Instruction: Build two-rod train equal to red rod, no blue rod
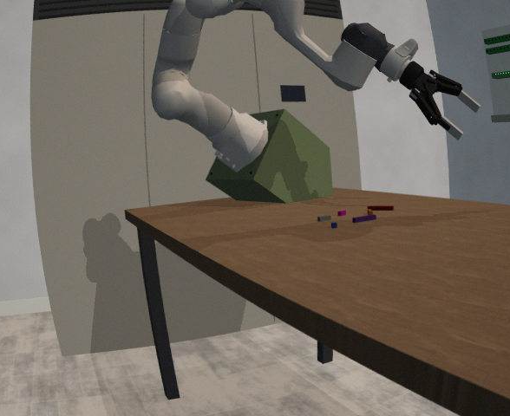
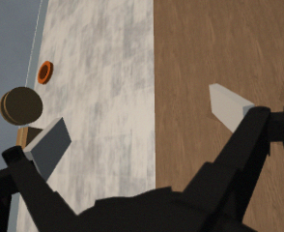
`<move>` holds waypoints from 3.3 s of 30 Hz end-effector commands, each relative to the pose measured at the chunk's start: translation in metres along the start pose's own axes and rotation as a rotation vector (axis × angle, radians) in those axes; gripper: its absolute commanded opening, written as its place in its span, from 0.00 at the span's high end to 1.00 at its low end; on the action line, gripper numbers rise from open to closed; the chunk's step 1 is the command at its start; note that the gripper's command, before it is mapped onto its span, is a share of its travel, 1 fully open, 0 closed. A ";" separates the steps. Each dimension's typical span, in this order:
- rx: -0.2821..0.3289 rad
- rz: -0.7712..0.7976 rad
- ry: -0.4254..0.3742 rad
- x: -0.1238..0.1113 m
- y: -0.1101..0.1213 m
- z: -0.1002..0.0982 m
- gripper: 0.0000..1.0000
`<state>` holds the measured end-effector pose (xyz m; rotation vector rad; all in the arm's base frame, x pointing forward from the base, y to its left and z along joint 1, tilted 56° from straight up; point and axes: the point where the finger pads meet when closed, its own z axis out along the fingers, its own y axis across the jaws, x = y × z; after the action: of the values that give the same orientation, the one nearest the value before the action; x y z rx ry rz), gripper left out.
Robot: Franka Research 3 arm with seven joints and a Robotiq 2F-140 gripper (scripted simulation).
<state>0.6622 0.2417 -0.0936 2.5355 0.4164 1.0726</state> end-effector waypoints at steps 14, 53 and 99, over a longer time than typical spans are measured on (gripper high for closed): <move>-0.018 -0.074 -0.011 -0.003 0.007 -0.001 0.00; -0.038 -0.141 -0.021 -0.004 0.016 -0.001 0.00; -0.081 -0.293 -0.054 -0.008 0.037 -0.003 0.00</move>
<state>0.6588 0.2059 -0.0831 2.3645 0.6438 0.9174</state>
